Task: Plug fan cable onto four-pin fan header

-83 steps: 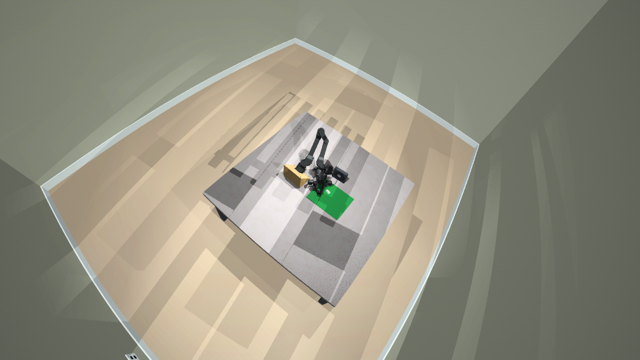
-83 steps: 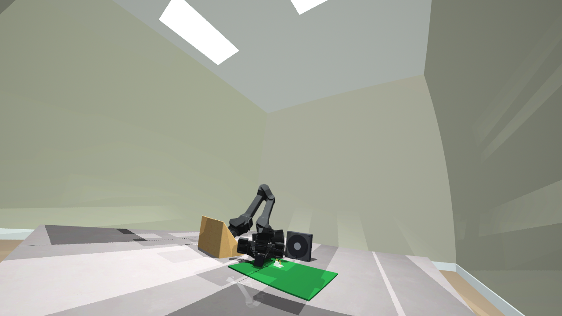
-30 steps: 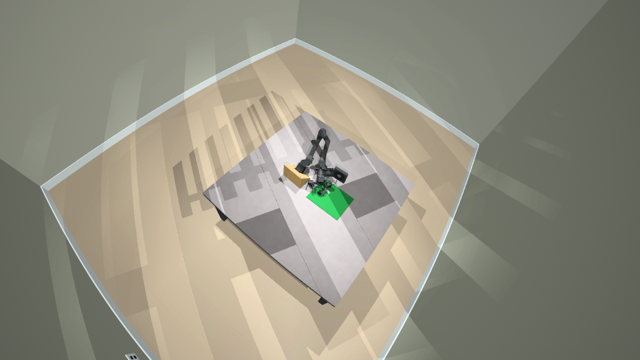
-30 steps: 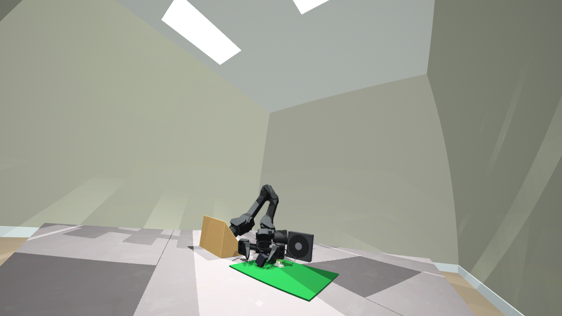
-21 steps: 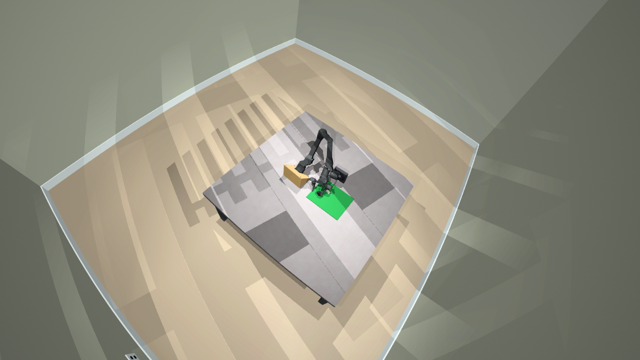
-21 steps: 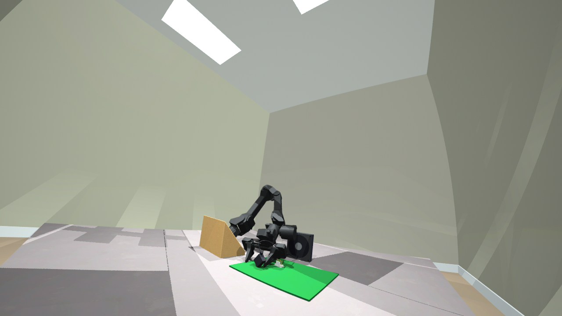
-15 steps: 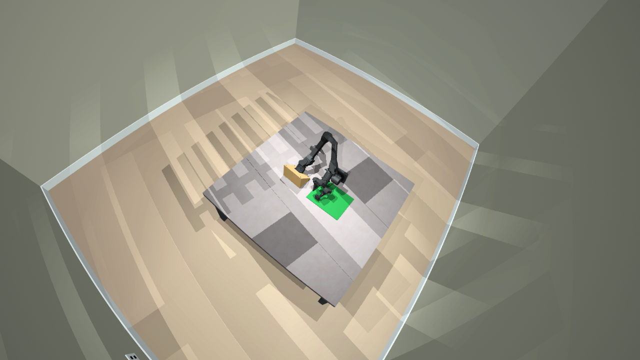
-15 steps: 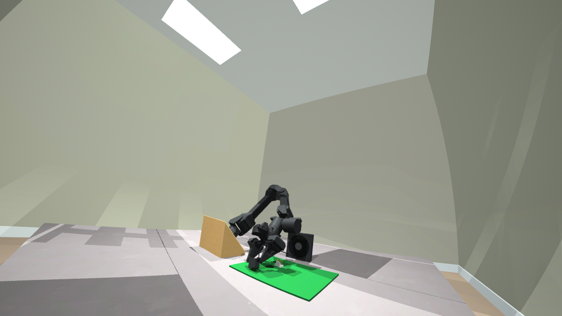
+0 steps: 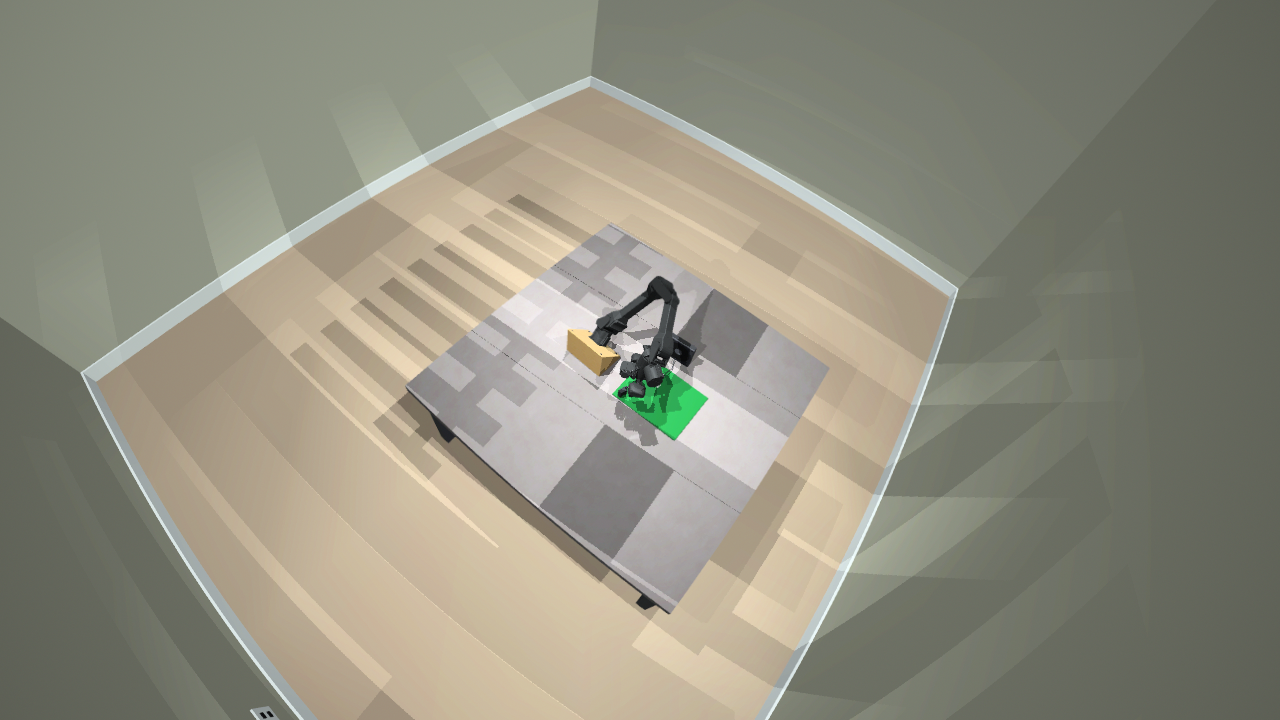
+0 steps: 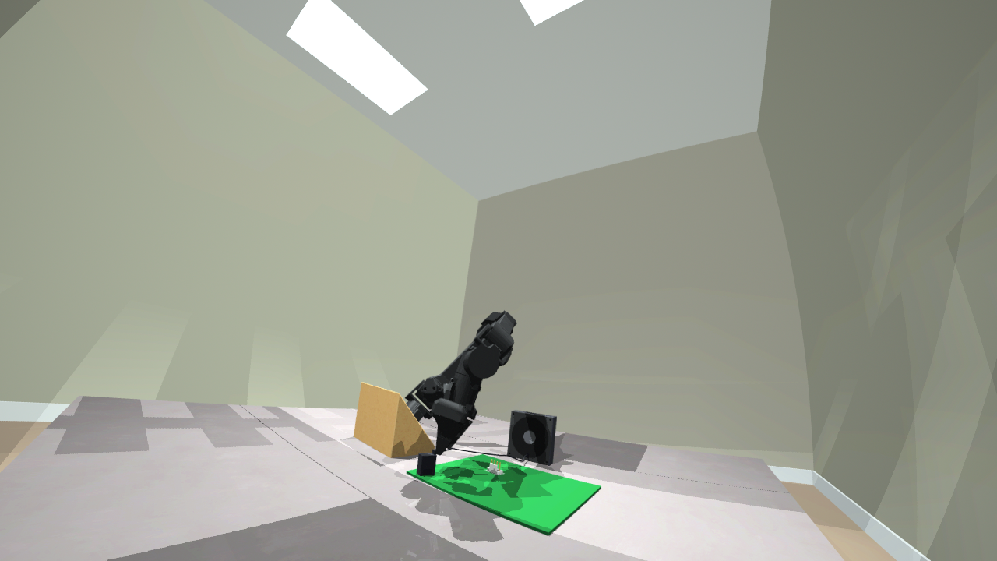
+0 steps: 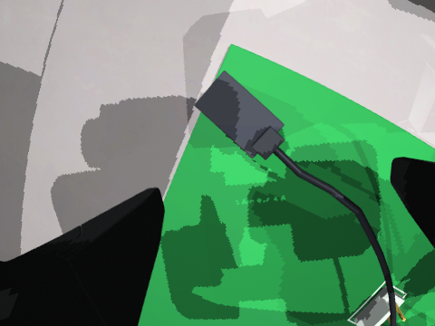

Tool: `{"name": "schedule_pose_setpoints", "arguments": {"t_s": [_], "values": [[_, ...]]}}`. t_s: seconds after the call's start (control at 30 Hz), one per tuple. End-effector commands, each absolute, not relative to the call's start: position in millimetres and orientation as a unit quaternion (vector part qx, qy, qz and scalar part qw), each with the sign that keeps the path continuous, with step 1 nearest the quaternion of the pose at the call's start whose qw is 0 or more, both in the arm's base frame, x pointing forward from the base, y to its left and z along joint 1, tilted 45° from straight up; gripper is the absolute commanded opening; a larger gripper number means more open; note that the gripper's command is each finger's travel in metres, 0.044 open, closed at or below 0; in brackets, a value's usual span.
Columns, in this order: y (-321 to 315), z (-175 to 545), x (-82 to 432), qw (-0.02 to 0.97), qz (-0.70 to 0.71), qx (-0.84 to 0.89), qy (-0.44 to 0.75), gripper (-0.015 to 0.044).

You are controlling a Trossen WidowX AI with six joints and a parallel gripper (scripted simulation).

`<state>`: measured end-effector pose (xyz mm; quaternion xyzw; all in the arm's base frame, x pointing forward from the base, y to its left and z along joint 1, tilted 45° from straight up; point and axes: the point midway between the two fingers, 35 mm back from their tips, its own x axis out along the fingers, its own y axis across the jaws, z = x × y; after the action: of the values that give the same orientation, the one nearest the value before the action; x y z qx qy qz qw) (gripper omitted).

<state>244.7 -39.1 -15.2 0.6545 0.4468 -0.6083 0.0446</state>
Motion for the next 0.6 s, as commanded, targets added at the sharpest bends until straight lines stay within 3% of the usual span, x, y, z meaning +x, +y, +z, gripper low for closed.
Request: {"name": "schedule_pose_setpoints", "arguments": {"t_s": [0.0, 0.27, 0.57], "values": [[-47, -15, 247, 0.156, -0.489, 0.643, 0.568, 0.044], [-55, -20, 243, 0.369, -0.24, 0.553, 0.707, 0.044], [-64, -25, 239, 0.478, -0.064, 0.469, 0.74, 0.044]]}}
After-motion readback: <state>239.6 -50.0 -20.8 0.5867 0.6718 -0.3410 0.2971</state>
